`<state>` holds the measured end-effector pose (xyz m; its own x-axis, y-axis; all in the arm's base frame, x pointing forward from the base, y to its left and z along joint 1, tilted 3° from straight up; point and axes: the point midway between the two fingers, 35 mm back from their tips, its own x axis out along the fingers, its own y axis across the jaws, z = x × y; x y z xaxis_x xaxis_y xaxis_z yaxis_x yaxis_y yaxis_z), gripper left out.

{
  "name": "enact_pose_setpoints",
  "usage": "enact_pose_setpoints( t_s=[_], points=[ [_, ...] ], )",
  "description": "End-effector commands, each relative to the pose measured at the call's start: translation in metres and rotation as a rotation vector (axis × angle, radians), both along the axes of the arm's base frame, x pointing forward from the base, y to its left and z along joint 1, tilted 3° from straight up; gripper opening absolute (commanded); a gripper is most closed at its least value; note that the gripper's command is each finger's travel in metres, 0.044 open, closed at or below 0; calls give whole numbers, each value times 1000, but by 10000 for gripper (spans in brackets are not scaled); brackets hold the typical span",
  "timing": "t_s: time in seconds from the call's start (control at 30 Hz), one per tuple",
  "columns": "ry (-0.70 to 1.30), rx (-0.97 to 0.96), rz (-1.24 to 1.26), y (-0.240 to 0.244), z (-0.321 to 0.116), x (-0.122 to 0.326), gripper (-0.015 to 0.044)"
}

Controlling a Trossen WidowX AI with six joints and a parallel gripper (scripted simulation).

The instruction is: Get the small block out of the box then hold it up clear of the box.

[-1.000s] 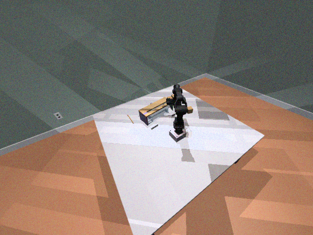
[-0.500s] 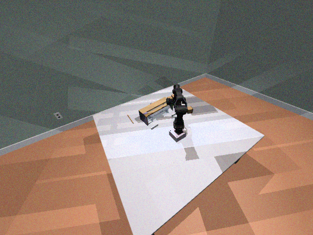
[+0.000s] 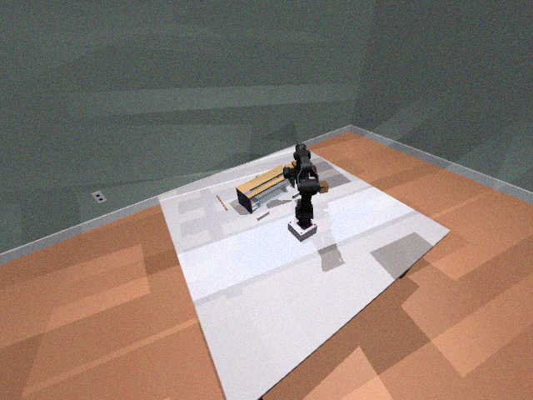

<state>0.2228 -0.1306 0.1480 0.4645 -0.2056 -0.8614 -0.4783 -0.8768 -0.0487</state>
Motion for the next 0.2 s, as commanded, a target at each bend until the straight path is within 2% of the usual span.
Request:
enact_pose_setpoints(
  t_s=[0.0, 0.17],
  points=[
    [3, 0, -5, 0, 0, -1, 0],
    [3, 0, -5, 0, 0, -1, 0]
  ],
)
